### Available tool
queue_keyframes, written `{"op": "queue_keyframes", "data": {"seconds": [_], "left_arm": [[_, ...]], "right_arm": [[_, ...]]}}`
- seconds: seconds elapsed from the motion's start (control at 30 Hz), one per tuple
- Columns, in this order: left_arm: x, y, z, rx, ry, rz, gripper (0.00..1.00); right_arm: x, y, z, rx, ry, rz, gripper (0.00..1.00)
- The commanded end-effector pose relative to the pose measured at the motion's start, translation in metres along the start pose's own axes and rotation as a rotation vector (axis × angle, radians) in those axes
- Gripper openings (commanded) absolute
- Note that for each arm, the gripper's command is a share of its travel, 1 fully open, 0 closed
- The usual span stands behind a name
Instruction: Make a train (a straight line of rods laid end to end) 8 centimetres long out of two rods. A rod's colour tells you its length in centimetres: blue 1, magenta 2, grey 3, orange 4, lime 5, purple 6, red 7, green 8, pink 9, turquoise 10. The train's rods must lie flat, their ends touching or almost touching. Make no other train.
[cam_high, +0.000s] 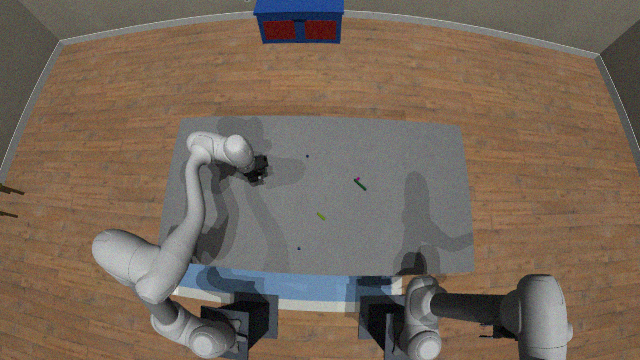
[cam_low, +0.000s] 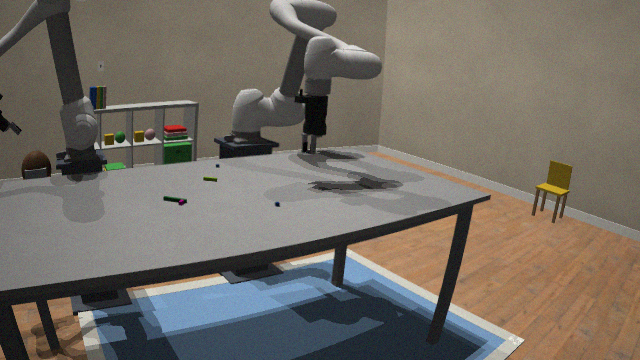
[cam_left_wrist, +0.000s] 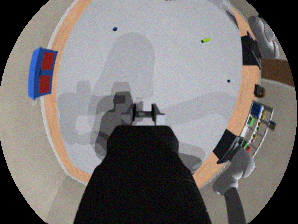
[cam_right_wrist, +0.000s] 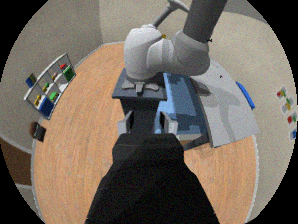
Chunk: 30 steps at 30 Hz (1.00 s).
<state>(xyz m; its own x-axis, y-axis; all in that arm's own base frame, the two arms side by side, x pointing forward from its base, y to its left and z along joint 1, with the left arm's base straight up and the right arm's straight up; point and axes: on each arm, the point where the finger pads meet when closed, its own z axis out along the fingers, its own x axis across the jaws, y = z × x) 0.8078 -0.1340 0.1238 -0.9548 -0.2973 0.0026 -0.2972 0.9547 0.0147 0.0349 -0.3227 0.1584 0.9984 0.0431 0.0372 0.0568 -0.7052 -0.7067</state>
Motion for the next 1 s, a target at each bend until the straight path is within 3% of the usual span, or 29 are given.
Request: {"op": "queue_keyframes", "data": {"seconds": [0.0,0.77,0.97], "left_arm": [[0.025,0.032,0.002,0.014,-0.005,0.159,0.57],[0.032,0.04,0.005,0.014,-0.005,0.197,0.57],[0.032,0.04,0.019,0.015,-0.005,0.198,0.57]], "right_arm": [[0.0,0.0,0.0,-0.001,0.0,0.0,1.0],[0.0,0.0,0.0,-0.001,0.0,0.0,1.0],[0.0,0.0,0.0,-0.001,0.0,0.0,1.0]]}}
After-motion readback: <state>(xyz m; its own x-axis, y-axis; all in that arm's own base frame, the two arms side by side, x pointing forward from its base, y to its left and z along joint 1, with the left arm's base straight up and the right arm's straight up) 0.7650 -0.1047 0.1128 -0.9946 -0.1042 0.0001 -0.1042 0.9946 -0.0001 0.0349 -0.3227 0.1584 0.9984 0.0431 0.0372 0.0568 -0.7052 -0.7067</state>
